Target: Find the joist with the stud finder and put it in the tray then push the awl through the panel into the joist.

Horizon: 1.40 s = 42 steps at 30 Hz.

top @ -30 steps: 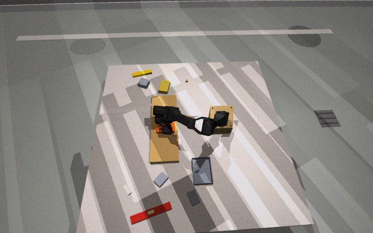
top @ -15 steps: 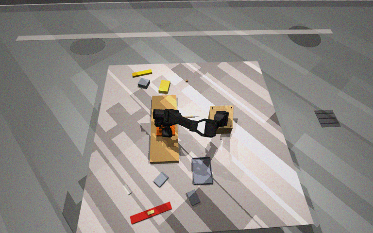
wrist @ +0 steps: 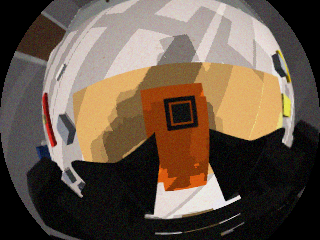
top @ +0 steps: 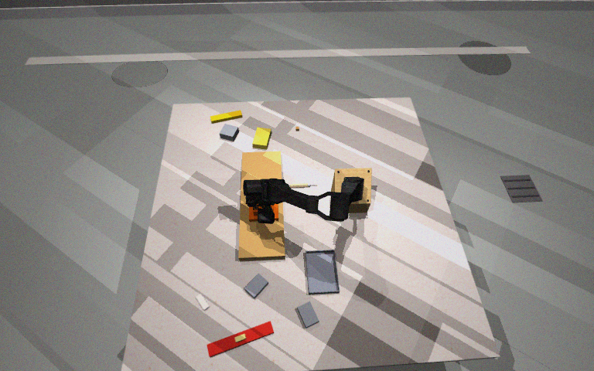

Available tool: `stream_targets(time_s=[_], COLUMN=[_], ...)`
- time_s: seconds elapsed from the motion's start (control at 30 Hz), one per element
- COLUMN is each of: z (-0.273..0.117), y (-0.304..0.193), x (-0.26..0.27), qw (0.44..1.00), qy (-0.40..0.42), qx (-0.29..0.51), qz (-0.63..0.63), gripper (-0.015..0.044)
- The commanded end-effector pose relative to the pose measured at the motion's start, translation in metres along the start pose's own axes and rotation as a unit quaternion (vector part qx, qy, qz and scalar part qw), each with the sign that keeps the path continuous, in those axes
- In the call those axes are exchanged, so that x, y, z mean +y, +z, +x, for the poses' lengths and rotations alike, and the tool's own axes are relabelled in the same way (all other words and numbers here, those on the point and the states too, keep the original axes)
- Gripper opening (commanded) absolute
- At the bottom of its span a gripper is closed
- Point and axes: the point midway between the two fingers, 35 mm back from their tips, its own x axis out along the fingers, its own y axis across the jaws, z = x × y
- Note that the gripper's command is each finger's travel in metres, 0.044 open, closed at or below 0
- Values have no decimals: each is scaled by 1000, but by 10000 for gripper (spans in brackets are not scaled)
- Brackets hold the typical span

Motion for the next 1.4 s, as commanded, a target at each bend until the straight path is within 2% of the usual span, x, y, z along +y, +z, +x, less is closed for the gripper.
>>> stream_targets(time_s=[0.0, 1.37], z=[0, 0], y=[-1, 0], x=[10, 67], qw=[1000, 1000], qy=[3, 4], qx=[1, 1], qz=[-2, -1], gripper=[0, 0])
